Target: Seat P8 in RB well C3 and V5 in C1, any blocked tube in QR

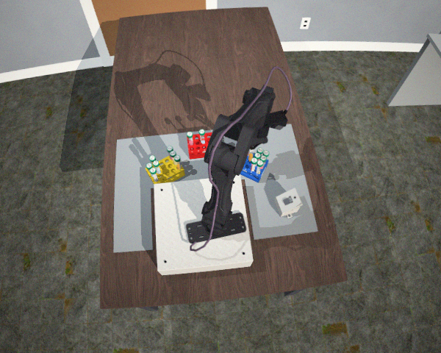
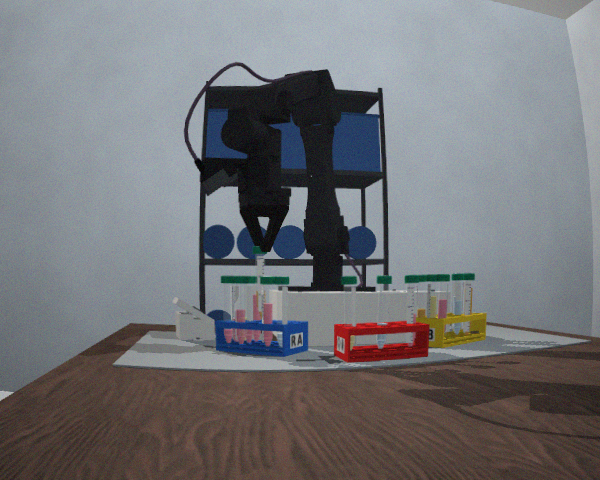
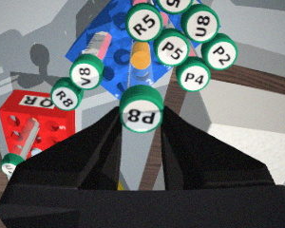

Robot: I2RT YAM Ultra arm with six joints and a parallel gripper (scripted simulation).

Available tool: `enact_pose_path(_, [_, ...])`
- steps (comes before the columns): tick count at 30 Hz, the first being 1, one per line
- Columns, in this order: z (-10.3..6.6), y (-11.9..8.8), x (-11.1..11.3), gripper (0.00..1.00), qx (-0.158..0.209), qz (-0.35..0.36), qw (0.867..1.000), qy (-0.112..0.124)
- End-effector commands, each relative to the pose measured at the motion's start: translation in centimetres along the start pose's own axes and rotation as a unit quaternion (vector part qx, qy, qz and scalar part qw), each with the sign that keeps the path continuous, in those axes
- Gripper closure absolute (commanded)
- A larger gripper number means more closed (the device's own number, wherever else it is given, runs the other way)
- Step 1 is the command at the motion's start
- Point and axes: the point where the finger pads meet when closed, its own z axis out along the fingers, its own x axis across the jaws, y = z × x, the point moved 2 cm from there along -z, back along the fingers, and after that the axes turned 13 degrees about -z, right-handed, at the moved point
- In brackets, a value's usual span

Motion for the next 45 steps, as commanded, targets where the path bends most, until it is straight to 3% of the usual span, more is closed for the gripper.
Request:
enact_pose_path(1, [-2.3, 0.3, 0.2, 1.00, -0.021, 0.000, 1.000, 0.012])
enact_pose_path(14, [-3.4, 0.5, -0.2, 1.00, -0.021, 0.002, 1.000, 0.012])
enact_pose_path(17, [-3.4, 0.5, -0.2, 1.00, -0.021, 0.003, 1.000, 0.012])
enact_pose_path(18, [-2.3, 0.1, -0.1, 1.00, -0.009, 0.000, 1.000, 0.006])
enact_pose_path(44, [-2.3, 0.0, -0.2, 1.00, -0.009, 0.000, 1.000, 0.006])
enact_pose_path(45, [-3.0, 0.0, -0.6, 1.00, -0.015, 0.002, 1.000, 0.008])
